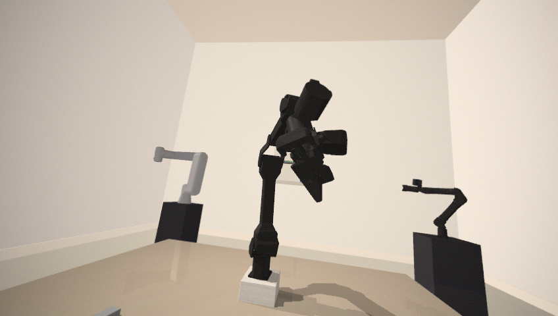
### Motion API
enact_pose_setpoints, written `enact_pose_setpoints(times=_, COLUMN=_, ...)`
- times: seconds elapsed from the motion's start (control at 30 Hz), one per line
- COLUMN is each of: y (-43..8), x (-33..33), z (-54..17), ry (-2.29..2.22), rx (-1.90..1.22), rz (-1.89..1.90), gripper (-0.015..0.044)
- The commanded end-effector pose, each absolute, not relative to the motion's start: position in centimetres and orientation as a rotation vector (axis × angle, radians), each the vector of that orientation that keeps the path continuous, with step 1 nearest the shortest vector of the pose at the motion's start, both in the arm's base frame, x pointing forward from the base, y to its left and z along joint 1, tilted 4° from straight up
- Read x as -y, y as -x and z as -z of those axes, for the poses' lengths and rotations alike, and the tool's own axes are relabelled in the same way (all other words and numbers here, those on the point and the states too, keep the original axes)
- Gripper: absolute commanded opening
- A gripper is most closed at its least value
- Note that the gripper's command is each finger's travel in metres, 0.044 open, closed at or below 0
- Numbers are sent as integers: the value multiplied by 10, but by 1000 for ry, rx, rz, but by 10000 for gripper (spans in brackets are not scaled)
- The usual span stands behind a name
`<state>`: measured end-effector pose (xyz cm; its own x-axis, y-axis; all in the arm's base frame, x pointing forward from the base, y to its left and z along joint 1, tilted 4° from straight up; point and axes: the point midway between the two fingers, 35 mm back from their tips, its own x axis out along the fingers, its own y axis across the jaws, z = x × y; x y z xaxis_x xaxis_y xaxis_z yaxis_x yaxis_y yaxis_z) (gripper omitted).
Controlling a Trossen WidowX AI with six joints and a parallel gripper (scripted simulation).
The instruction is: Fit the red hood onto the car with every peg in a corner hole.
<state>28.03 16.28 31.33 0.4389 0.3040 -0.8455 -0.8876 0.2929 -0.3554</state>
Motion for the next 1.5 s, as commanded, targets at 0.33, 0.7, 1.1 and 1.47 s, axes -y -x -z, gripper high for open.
enact_pose_setpoints(times=0.33, y=-368, x=-71, z=-246, ry=1303, rx=-833, rz=-1026, gripper=0)
enact_pose_setpoints(times=0.7, y=-405, x=49, z=-168, ry=1536, rx=-926, rz=-1296, gripper=0)
enact_pose_setpoints(times=1.1, y=-406, x=89, z=-140, ry=1577, rx=-930, rz=-1410, gripper=0)
enact_pose_setpoints(times=1.47, y=-410, x=90, z=-100, ry=1577, rx=-930, rz=-1410, gripper=0)
